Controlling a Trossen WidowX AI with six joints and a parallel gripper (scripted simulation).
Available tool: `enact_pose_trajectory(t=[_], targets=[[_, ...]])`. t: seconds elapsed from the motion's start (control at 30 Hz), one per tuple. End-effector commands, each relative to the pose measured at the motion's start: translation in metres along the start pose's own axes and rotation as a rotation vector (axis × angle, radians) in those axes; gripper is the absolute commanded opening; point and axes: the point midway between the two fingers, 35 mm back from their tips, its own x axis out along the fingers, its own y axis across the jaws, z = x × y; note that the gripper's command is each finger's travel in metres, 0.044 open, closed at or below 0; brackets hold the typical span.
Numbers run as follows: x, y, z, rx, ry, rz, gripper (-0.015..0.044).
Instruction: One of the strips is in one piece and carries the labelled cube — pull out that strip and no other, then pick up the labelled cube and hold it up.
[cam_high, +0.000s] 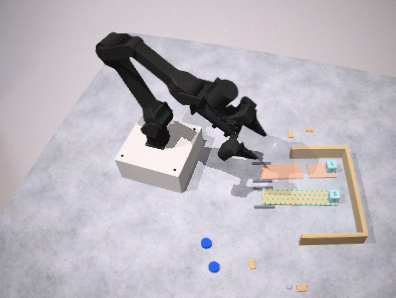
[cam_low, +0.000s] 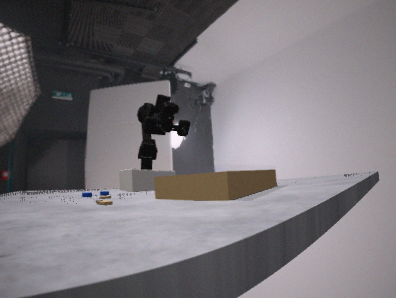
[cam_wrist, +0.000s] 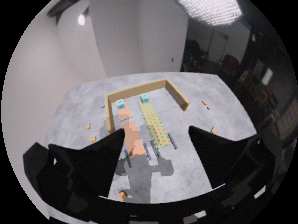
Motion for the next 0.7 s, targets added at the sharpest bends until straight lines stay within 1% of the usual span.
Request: enact_pose_trajectory(t=[0.0, 0.17, 0.27, 0.47, 0.67], targets=[[0.0, -0.001, -0.002, -0.007, 0.006, -0.004, 0.04], [0.0, -0.001, -0.002, -0.007, 0.006, -0.004, 0.04], [0.009, -0.002, 0.0, -0.028, 0.069, -0.007, 0.0321], [0.045, -0.009, 0.0, -0.117, 0.327, -0.001, 0.0164], [0.082, -0.017, -0.011, -0.199, 0.585, 0.036, 0.0006]])
